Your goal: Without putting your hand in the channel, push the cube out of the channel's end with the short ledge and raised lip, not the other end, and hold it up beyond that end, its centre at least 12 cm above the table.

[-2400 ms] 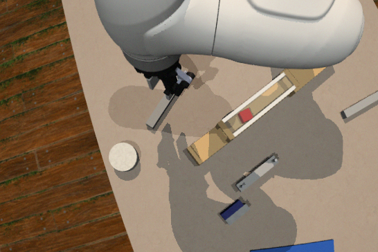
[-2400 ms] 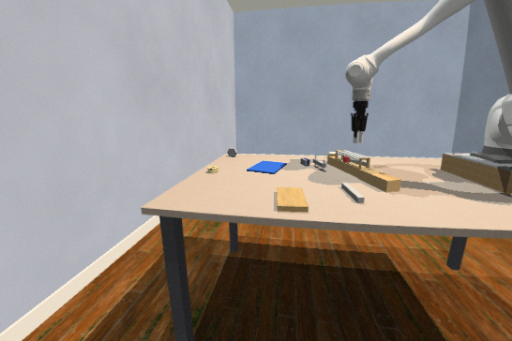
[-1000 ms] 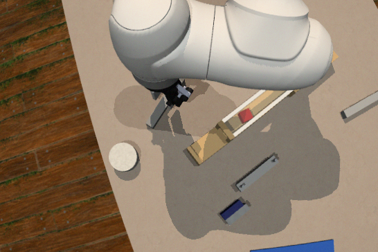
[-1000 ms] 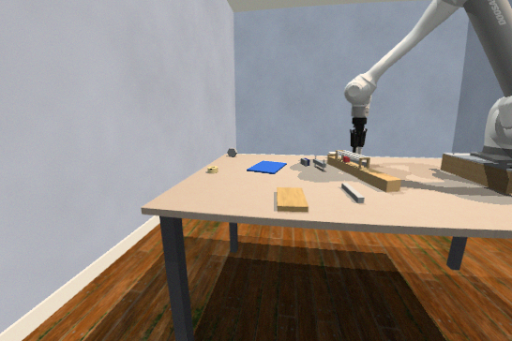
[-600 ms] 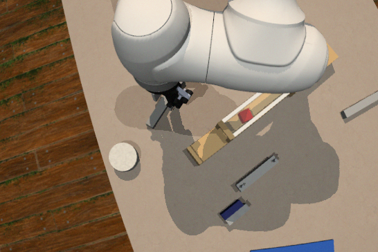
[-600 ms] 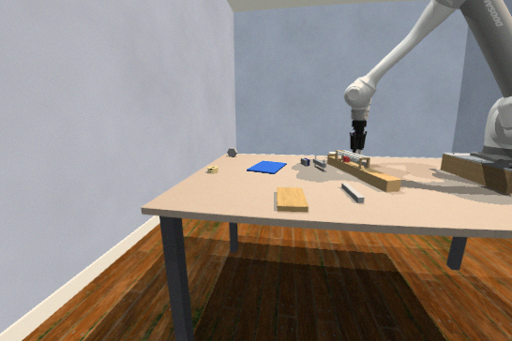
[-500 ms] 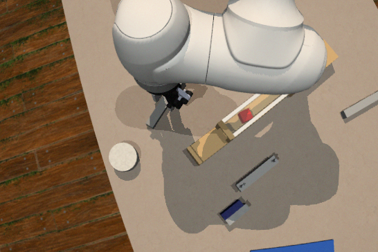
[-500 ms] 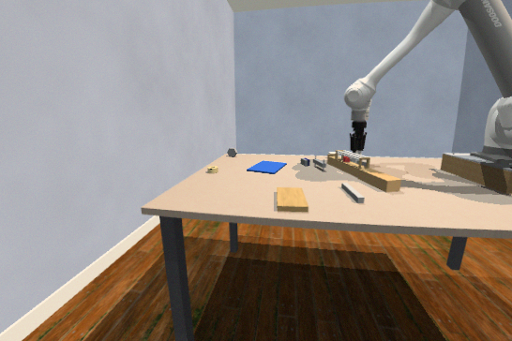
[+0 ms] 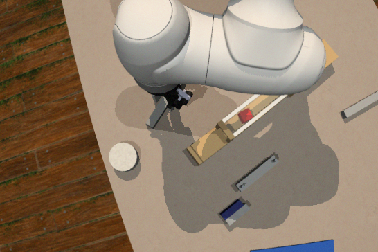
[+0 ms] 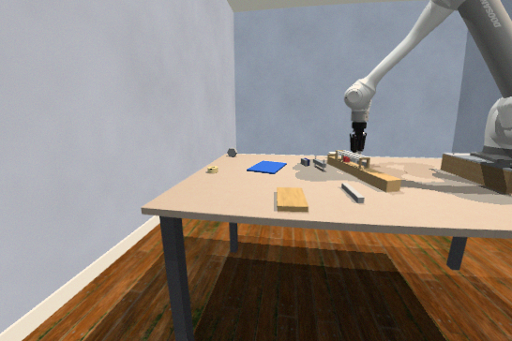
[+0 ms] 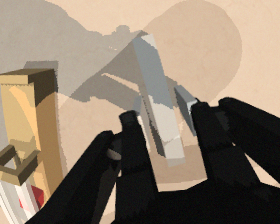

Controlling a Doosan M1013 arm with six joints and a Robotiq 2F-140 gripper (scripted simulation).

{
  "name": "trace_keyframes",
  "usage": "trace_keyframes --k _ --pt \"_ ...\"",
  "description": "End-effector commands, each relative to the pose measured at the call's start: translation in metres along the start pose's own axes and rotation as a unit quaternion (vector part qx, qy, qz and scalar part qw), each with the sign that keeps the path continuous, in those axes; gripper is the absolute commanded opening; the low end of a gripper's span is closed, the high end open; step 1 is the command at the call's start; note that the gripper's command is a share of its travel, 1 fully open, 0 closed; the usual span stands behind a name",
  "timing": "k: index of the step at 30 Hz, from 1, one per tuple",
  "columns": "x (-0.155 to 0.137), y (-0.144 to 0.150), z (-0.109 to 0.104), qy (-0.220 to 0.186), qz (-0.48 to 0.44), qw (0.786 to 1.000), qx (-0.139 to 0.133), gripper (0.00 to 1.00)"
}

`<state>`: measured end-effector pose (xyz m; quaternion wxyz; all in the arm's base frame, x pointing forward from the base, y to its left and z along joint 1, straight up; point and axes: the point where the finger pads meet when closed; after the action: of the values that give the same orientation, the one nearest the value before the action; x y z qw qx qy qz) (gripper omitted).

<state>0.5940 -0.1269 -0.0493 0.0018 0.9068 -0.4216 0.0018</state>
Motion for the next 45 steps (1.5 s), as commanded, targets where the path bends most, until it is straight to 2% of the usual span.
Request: trace_keyframes --k 1,23,24,45 --pt "0.0000 -0.0001 -0.0001 0.000 0.000 1.000 0.000 0.23" --pt "0.0000 -0.0001 -0.0001 0.000 0.000 1.000 0.000 0.23" --pt "0.0000 -0.0001 -0.0001 0.000 0.000 1.000 0.000 0.00" --pt "0.0000 -0.0001 -0.0001 0.000 0.000 1.000 0.000 0.00"
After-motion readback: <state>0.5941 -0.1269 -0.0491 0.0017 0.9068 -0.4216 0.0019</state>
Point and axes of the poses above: the point where the finger pads meet when closed, its own z axis out along the fingers, its own y axis across the jaws, x = y × z, and after that the axes turned 10 degrees about z, right-handed
